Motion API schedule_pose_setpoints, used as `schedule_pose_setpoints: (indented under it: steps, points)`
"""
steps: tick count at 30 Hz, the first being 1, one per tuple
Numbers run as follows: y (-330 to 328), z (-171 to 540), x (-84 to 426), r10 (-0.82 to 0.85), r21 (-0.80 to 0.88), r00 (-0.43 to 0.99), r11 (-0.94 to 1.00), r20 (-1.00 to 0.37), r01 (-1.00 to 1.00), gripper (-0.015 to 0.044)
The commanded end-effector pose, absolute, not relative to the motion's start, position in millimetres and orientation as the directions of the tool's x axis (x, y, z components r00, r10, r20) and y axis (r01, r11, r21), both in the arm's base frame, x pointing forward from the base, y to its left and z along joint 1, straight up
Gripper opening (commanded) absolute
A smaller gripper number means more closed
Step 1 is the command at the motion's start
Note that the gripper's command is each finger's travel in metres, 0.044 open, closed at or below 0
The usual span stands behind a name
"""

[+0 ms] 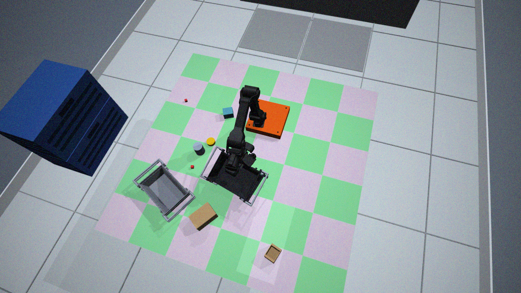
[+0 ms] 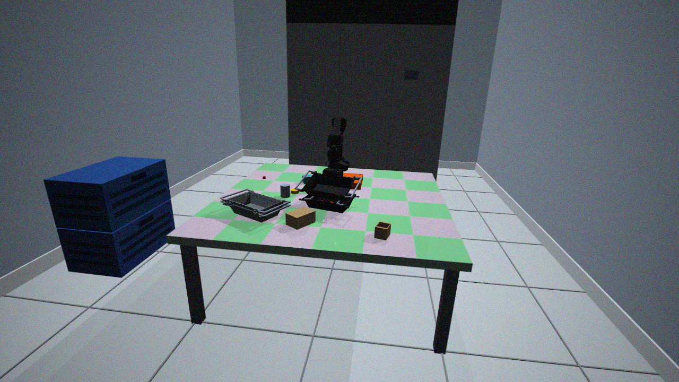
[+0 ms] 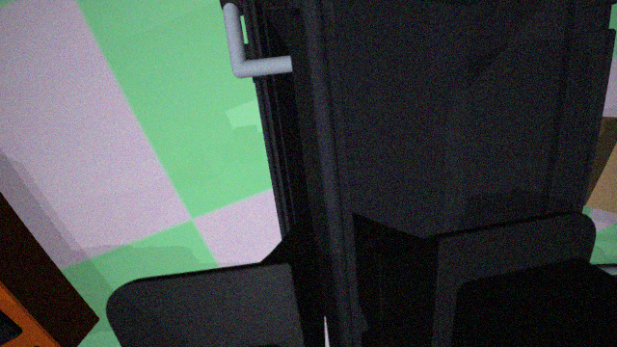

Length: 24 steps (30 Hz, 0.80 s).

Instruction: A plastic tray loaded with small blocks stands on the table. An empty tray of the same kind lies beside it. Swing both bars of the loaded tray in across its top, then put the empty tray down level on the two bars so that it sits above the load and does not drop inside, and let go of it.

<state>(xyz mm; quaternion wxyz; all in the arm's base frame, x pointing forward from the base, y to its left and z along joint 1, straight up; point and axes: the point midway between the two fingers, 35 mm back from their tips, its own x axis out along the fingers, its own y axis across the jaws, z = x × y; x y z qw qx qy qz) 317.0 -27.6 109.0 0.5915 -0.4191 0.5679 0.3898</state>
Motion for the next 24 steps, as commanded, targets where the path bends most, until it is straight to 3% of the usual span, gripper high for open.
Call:
schedule_pose_setpoints:
  steps: [1,24]
  points:
    - [-25.5,99.1,311.7,-0.006,-0.025,0.024,0.347,-1.0,-0.937,0.0]
    - [-24.9,96.2,310.0,-0.003,-0.019,0.019,0.348,-1.0,-0.937,0.0]
